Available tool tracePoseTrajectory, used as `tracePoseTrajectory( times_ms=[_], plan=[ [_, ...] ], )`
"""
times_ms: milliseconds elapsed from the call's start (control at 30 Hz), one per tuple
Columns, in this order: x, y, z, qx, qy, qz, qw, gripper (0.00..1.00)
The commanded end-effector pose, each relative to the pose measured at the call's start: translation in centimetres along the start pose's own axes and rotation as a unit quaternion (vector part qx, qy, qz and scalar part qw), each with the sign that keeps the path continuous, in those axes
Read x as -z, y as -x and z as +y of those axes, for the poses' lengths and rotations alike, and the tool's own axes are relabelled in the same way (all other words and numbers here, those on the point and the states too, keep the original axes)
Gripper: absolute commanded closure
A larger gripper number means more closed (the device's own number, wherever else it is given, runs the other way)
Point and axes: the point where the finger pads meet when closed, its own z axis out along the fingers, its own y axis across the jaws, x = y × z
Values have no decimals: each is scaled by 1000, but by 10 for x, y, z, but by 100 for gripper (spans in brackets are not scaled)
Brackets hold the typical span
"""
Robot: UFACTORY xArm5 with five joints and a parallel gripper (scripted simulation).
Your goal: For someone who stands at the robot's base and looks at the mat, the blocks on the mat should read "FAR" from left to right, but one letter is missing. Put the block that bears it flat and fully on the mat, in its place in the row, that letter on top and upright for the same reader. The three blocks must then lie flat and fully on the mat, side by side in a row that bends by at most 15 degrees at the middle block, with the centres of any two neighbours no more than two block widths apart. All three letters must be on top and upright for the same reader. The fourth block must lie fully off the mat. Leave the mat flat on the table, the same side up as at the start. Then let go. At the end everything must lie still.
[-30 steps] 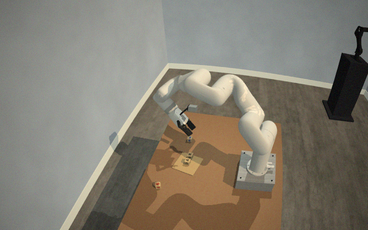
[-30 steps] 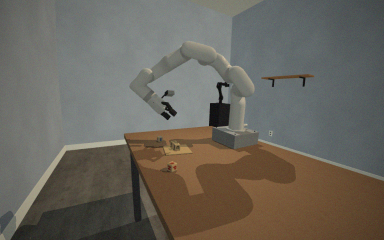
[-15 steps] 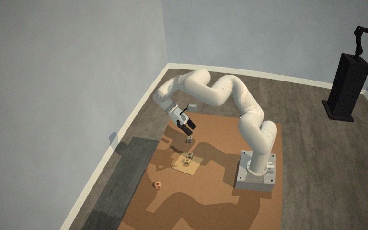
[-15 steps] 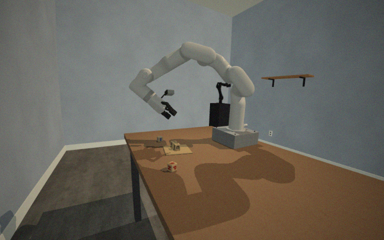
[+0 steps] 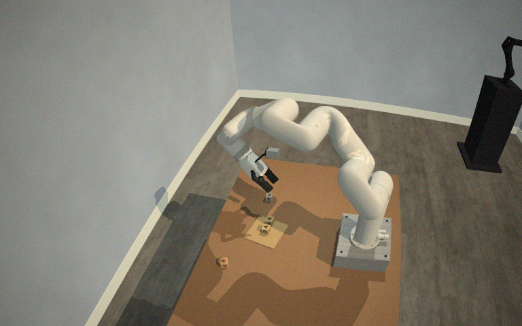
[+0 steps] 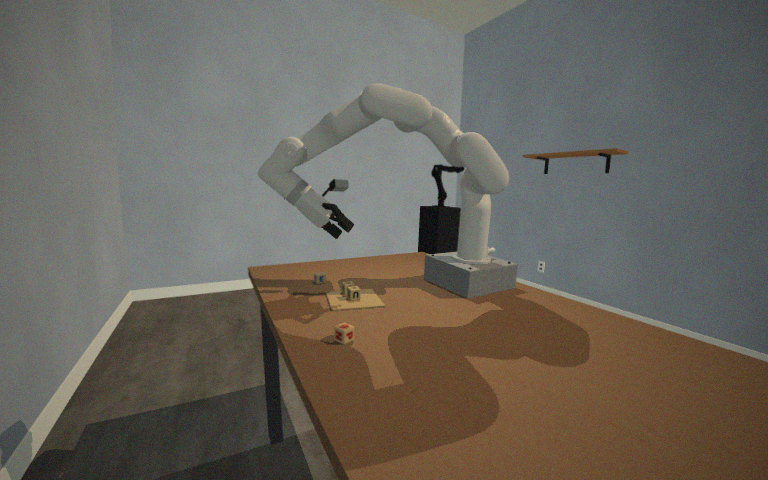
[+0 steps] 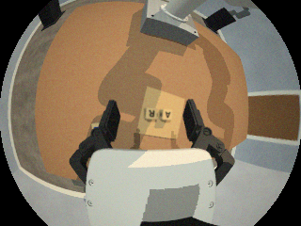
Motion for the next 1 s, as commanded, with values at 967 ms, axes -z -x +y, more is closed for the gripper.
tracePoseTrajectory(
  times_ms=[967],
  plan=[
    [-12,23,-55,71,-35,-103,992,0]
  ],
)
